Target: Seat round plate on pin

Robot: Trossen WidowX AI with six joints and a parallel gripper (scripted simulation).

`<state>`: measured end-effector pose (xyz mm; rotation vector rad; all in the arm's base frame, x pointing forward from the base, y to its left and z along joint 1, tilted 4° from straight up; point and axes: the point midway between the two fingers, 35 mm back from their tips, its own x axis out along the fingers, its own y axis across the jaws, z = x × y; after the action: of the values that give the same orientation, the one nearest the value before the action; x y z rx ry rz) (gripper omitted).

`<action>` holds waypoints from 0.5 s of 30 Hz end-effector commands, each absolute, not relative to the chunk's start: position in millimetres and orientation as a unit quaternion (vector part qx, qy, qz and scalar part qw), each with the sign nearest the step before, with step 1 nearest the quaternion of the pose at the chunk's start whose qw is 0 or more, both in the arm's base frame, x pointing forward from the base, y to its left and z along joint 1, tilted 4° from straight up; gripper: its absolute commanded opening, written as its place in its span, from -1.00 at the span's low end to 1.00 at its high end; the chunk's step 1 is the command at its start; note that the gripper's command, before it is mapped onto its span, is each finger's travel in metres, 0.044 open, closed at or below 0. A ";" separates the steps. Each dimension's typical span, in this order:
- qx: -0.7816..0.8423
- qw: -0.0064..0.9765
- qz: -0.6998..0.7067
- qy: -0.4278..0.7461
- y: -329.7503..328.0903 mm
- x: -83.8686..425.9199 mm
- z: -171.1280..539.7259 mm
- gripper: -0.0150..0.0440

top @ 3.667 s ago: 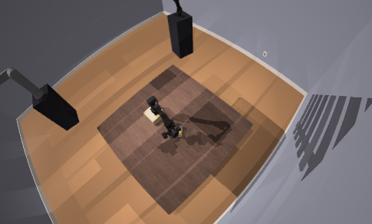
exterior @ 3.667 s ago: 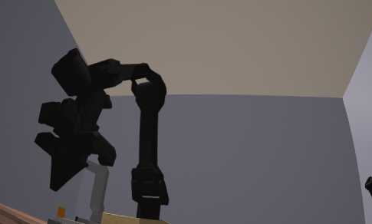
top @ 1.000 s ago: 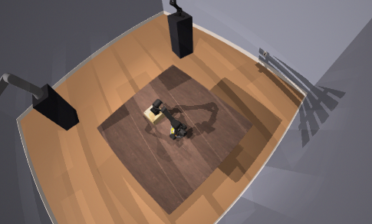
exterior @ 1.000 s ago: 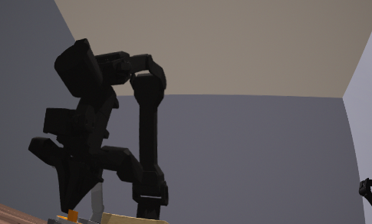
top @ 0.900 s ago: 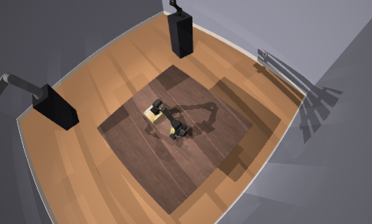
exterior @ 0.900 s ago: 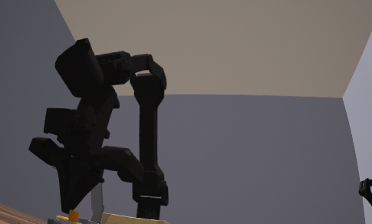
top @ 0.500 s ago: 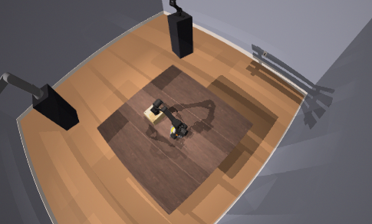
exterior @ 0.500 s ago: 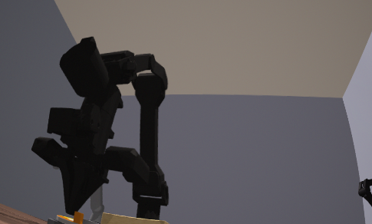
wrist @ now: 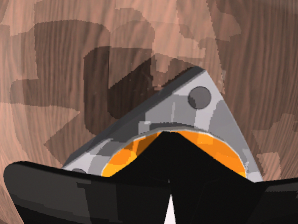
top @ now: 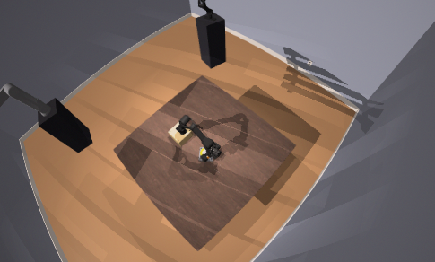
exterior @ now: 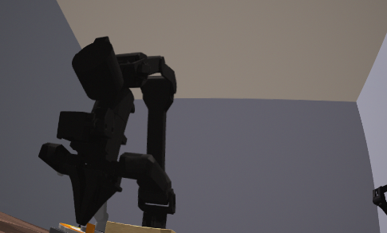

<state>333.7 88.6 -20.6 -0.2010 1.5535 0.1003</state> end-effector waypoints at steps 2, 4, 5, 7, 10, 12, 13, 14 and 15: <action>-0.089 0.706 0.050 0.701 96.5 328.9 -21.7 -0.49; -0.089 0.706 0.050 0.701 97.8 327.8 -21.7 -0.49; -0.089 0.706 0.051 0.701 98.3 327.4 -21.8 -0.49; -0.089 0.706 0.051 0.701 99.4 326.5 -21.9 -0.49; -0.089 0.706 0.051 0.701 101.5 325.0 -21.9 -0.49; -0.089 0.706 0.051 0.701 103.1 323.7 -22.0 -0.49; -0.089 0.706 0.051 0.701 103.9 322.9 -22.1 -0.49; -0.089 0.706 0.051 0.701 104.6 322.1 -22.1 -0.49; -0.089 0.706 0.051 0.701 105.1 321.4 -22.1 -0.49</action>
<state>326.6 100.4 -20.6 -0.1985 1.5496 0.1040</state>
